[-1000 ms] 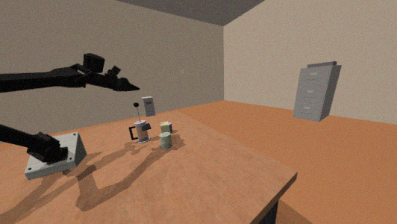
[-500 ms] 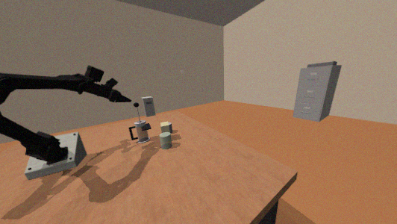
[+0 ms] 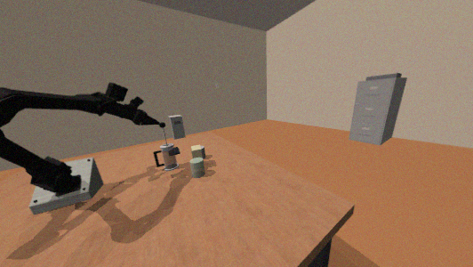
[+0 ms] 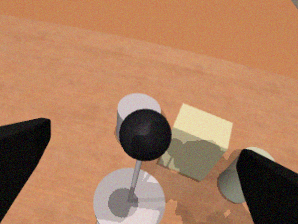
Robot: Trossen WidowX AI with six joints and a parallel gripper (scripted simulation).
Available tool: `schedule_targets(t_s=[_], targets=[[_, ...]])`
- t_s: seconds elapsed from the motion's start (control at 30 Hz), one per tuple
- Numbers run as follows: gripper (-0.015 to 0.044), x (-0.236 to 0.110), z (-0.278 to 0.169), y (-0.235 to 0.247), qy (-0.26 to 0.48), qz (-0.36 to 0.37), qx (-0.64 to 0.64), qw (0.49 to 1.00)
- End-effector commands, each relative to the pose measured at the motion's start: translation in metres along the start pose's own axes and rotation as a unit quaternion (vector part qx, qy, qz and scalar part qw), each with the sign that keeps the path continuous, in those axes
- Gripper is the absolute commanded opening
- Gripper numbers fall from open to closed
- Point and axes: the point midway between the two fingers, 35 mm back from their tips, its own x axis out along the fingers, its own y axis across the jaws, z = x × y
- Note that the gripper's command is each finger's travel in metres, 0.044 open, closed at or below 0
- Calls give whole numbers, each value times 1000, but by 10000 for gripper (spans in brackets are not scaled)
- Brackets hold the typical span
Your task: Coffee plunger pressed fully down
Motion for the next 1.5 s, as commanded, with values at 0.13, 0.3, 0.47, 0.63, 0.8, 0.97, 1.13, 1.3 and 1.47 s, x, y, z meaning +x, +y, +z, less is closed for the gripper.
schedule_targets(t_s=[0.13,0.3,0.47,0.63,0.8,0.97,1.13,1.3,1.47], targets=[[440,14,-1,1,1,1,-3,1000],[440,22,-1,0,0,1,-3,1000],[440,28,-2,0,0,0,-3,1000],[309,28,-2,0,0,0,-3,1000],[178,28,-2,0,0,0,-3,1000],[115,28,-2,0,0,0,-3,1000],[115,28,-2,0,0,0,-3,1000],[115,29,-4,0,0,0,-3,1000],[115,34,-10,1,0,1,-3,1000]])
